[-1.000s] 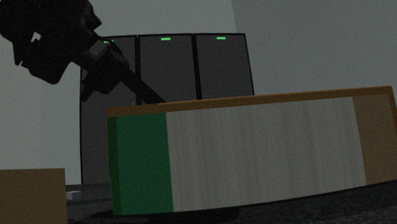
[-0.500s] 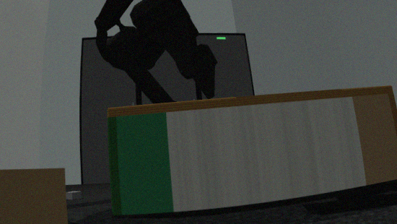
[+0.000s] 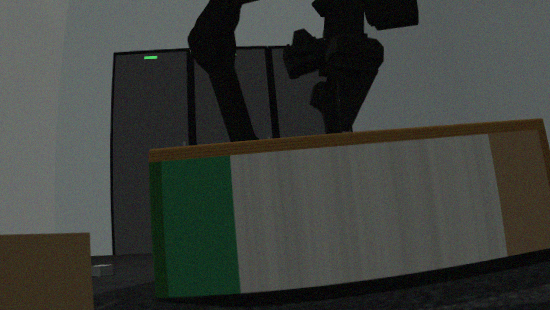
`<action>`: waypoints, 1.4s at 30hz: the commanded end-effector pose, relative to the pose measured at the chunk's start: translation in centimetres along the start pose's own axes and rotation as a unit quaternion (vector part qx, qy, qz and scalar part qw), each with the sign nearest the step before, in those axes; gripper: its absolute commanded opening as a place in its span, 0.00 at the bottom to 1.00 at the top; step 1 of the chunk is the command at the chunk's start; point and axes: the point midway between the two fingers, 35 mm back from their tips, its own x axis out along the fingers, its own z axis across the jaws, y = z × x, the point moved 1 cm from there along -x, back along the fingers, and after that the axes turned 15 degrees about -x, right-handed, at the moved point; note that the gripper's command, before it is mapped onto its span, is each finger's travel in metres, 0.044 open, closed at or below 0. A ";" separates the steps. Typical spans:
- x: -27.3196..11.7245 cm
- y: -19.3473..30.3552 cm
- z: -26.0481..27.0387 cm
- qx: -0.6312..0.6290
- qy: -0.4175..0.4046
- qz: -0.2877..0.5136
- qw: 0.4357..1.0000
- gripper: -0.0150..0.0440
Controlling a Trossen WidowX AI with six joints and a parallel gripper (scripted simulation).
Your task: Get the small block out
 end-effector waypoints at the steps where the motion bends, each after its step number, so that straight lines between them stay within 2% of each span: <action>1: 0.0 -0.5 0.1 0.008 0.000 -0.007 1.000 0.93; 42: 6.2 0.9 0.6 0.010 0.001 -0.008 1.000 0.93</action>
